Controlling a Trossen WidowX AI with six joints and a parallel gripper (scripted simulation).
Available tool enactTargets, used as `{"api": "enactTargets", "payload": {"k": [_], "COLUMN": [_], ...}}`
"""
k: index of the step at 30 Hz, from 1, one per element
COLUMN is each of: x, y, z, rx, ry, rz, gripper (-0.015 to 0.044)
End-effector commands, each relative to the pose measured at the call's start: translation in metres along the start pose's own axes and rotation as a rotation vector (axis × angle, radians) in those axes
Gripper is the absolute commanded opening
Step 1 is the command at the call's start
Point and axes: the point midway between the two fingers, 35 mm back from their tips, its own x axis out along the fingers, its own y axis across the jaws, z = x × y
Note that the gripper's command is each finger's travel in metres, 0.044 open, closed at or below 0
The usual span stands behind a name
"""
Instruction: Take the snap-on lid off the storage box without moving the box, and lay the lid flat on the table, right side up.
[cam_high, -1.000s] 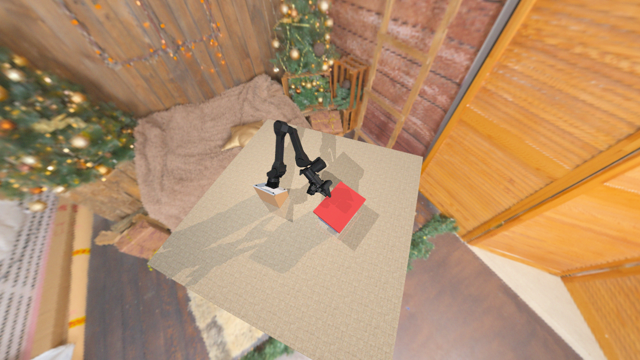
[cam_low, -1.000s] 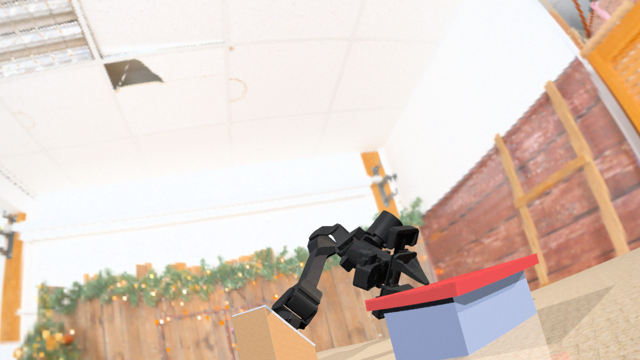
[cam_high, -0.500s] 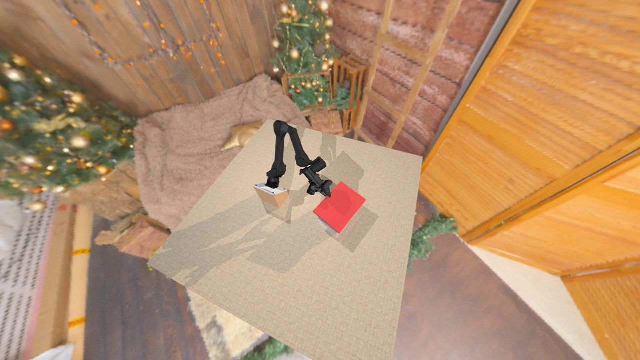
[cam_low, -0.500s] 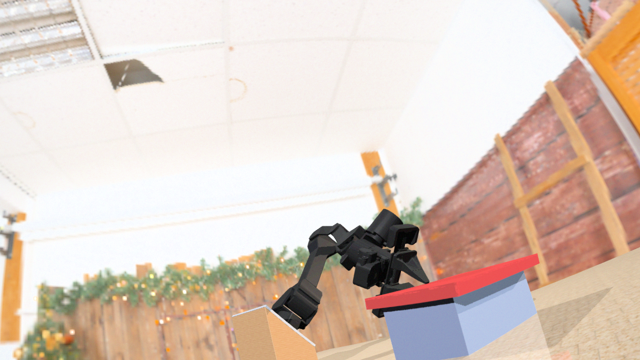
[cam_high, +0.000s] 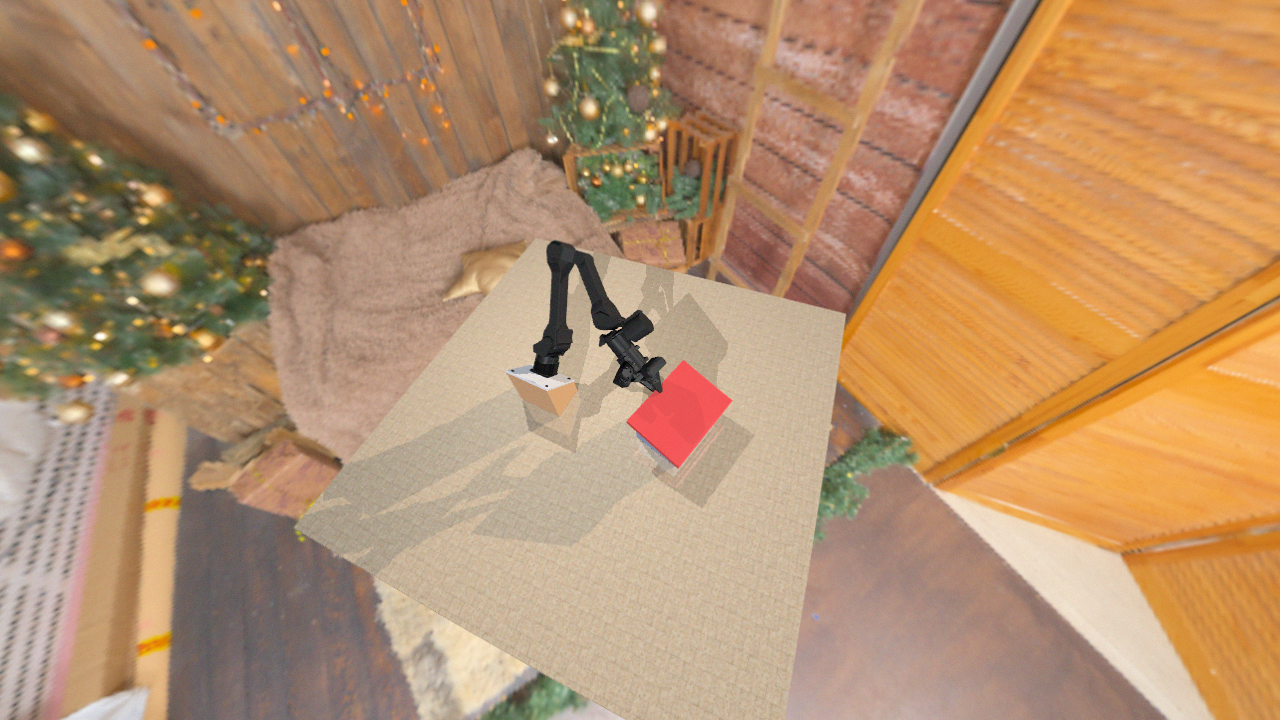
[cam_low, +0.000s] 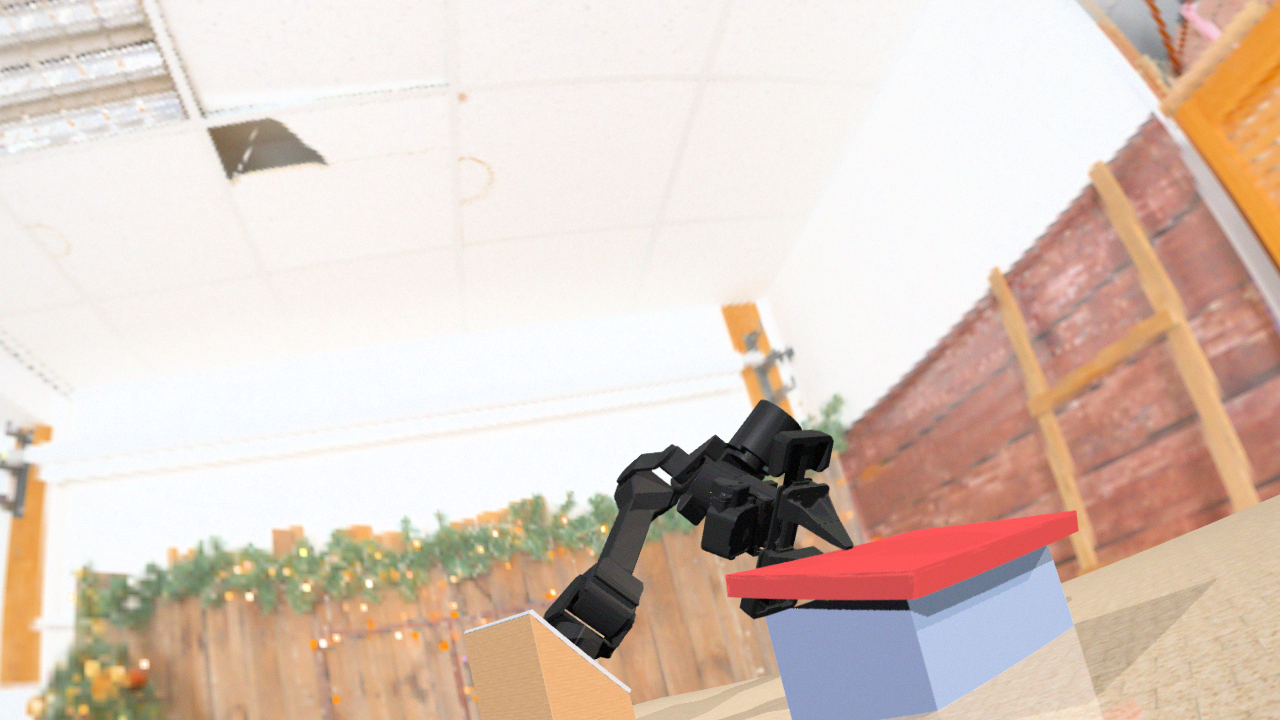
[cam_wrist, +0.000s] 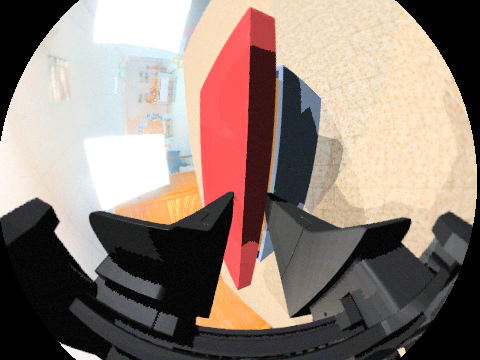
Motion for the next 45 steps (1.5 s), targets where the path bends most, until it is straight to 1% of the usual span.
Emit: {"api": "enactTargets", "payload": {"k": [1, 45], "x": [-0.004, -0.012], "y": [0.007, 0.075], "z": [-0.002, -0.002], "rx": [-0.004, -0.006], "ry": [0.006, 0.005], "rz": [0.004, 0.005], "gripper": [0.0, 0.0]}}
